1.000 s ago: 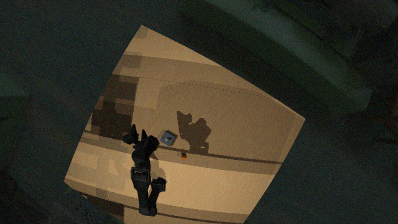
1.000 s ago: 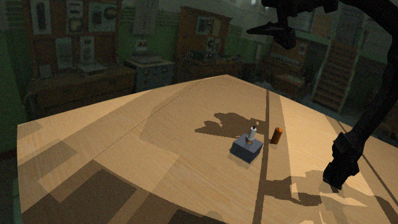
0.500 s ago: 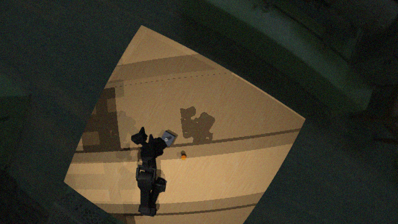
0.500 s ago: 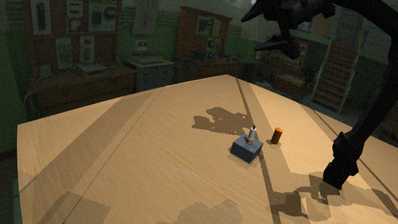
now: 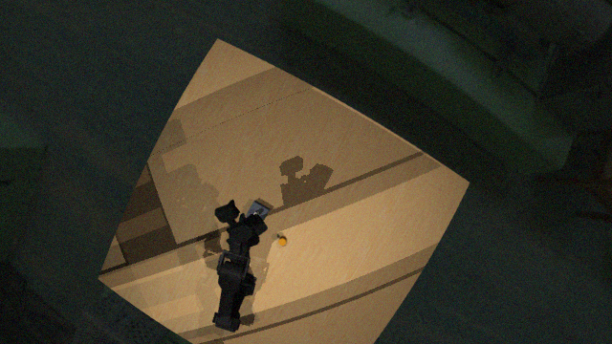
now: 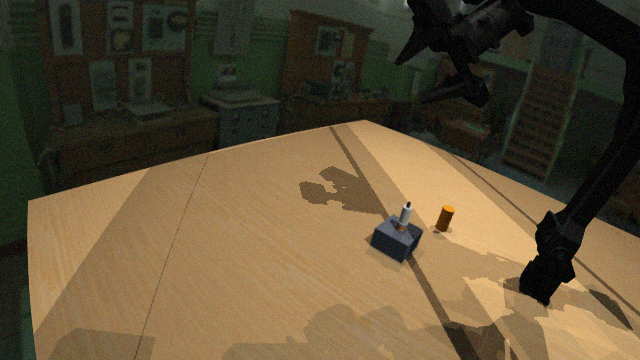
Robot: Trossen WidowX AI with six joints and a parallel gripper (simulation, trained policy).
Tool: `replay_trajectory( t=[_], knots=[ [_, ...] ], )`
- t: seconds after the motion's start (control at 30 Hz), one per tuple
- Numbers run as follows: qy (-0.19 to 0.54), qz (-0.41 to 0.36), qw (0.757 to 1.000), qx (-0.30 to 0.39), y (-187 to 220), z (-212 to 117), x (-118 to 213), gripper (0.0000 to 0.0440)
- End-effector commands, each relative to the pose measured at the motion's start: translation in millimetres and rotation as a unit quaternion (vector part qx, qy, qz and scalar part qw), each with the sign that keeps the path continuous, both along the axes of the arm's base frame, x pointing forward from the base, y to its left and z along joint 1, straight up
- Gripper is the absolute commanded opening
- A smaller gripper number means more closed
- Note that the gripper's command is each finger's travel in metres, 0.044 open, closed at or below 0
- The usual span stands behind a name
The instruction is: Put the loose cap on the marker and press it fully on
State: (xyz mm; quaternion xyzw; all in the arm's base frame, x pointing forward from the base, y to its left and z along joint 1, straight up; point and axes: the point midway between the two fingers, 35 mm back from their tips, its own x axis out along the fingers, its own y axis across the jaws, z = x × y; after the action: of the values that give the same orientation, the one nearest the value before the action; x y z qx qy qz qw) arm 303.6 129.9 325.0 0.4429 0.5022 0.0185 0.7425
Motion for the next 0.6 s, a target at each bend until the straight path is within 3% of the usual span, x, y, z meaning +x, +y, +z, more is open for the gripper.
replay_trajectory(
  t=[0.0, 0.57],
  knots=[
    [0.013, -0.004, 1.0, -0.006, -7, -6, -1, 0.0336],
    [0.089, -0.041, 0.994, -0.039, -44, -36, -5, 0.0334]
  ],
)
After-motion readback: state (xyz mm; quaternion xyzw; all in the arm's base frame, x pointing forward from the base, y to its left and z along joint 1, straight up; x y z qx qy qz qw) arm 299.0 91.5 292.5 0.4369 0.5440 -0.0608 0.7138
